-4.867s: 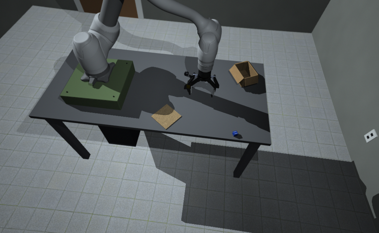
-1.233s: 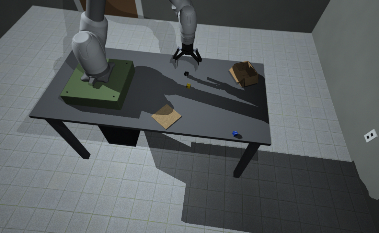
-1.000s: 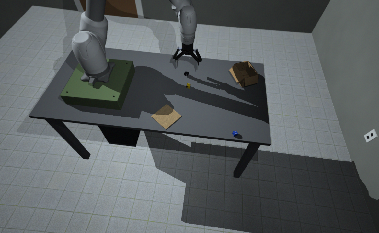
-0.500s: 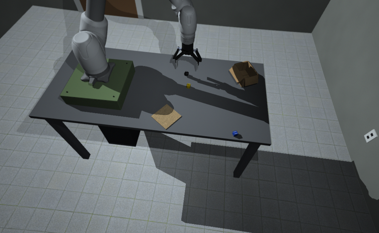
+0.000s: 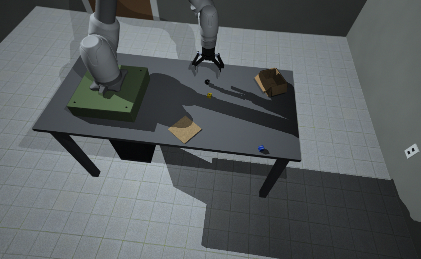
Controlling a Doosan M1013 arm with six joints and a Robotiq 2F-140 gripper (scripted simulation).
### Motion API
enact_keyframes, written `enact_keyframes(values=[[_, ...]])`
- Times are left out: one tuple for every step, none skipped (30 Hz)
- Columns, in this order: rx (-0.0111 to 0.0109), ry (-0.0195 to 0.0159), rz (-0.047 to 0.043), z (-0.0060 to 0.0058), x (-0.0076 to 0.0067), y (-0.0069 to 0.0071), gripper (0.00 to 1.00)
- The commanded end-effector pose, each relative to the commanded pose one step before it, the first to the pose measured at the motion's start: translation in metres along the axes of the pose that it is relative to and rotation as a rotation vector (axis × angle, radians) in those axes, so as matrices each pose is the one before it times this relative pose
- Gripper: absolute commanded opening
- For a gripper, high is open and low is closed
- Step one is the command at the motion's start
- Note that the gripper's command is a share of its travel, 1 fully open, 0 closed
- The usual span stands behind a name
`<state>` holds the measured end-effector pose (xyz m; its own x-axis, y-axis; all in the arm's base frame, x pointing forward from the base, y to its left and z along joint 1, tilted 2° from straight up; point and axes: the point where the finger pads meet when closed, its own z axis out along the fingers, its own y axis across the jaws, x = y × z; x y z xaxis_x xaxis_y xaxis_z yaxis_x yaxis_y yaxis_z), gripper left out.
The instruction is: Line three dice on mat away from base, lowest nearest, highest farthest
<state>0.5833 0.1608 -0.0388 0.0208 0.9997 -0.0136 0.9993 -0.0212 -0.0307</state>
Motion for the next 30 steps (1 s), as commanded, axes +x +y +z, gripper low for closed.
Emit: enact_keyframes(values=[[-0.00157, 0.00081, 0.00015, -0.00884, 0.00026, 0.00056, 1.0], [0.0, 0.0, 0.0, -0.00487, 0.0, 0.0, 1.0], [0.0, 0.0, 0.0, 0.0, 0.0, 0.0, 1.0], [0.0, 0.0, 0.0, 0.0, 0.0, 0.0, 1.0], [0.0, 0.0, 0.0, -0.00558, 0.0, 0.0, 1.0], [0.0, 0.0, 0.0, -0.00618, 0.0, 0.0, 1.0], [0.0, 0.0, 0.0, -0.00663, 0.0, 0.0, 1.0], [0.0, 0.0, 0.0, -0.00691, 0.0, 0.0, 1.0], [0.0, 0.0, 0.0, -0.00703, 0.0, 0.0, 1.0], [0.0, 0.0, 0.0, -0.00694, 0.0, 0.0, 1.0], [0.0, 0.0, 0.0, -0.00667, 0.0, 0.0, 1.0], [0.0, 0.0, 0.0, -0.00619, 0.0, 0.0, 1.0], [0.0, 0.0, 0.0, -0.00554, 0.0, 0.0, 1.0], [0.0, 0.0, 0.0, -0.00474, 0.0, 0.0, 1.0], [0.0, 0.0, 0.0, -0.00384, 0.0, 0.0, 1.0], [0.0, 0.0, 0.0, -0.00288, 0.0, 0.0, 1.0], [0.0, 0.0, 0.0, -0.00194, 0.0, 0.0, 1.0], [0.0, 0.0, 0.0, -0.0011, 0.0, 0.0, 1.0], [0.0, 0.0, 0.0, -0.00044, 0.0, 0.0, 1.0], [0.0, 0.0, 0.0, 0.0, 0.0, 0.0, 1.0], [0.0, 0.0, 0.0, 0.0, 0.0, 0.0, 1.0], [0.0, 0.0, 0.0, -0.00007, 0.0, 0.0, 1.0], [0.0, 0.0, 0.0, 0.0, 0.0, 0.0, 1.0], [0.0, 0.0, 0.0, 0.0, 0.0, 0.0, 1.0], [0.0, 0.0, 0.0, 0.0, 0.0, 0.0, 1.0], [0.0, 0.0, 0.0, 0.0, 0.0, 0.0, 1.0], [0.0, 0.0, 0.0, 0.0, 0.0, 0.0, 1.0], [0.0, 0.0, 0.0, 0.0, 0.0, 0.0, 1.0], [-0.00001, 0.0, 0.00087, 0.00008, -0.00153, 0.0005, 1.0], [-0.00005, 0.00001, 0.00488, 0.00043, -0.00865, 0.00273, 1.0]])
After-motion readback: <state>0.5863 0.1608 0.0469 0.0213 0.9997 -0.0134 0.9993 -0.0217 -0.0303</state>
